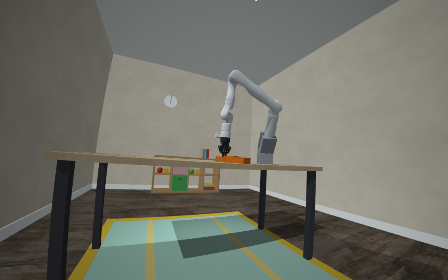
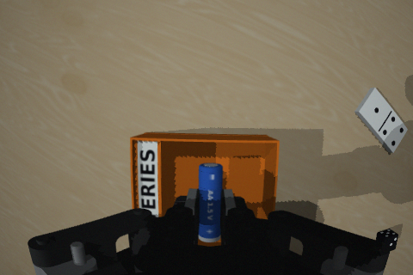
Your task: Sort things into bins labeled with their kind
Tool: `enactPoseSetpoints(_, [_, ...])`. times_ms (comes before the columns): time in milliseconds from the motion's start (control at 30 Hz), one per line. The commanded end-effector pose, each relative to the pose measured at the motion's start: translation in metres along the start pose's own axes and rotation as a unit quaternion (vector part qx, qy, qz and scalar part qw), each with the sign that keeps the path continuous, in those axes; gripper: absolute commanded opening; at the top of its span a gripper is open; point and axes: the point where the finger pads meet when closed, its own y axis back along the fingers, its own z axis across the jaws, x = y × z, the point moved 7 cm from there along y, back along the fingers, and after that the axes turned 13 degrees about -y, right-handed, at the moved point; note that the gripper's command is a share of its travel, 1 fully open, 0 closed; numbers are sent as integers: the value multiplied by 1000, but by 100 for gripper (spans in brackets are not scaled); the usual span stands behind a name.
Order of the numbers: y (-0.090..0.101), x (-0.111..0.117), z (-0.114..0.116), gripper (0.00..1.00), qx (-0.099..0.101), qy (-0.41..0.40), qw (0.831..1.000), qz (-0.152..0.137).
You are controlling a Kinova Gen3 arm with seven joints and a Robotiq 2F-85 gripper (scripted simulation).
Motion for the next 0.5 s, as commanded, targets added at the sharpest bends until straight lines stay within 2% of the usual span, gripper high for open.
enactPoseSetpoints(0, [-4,0,3,9,-3,-2,1000,-2])
enactPoseSetpoints(467, [-4,1,3,9,-2,-2,1000,-2])
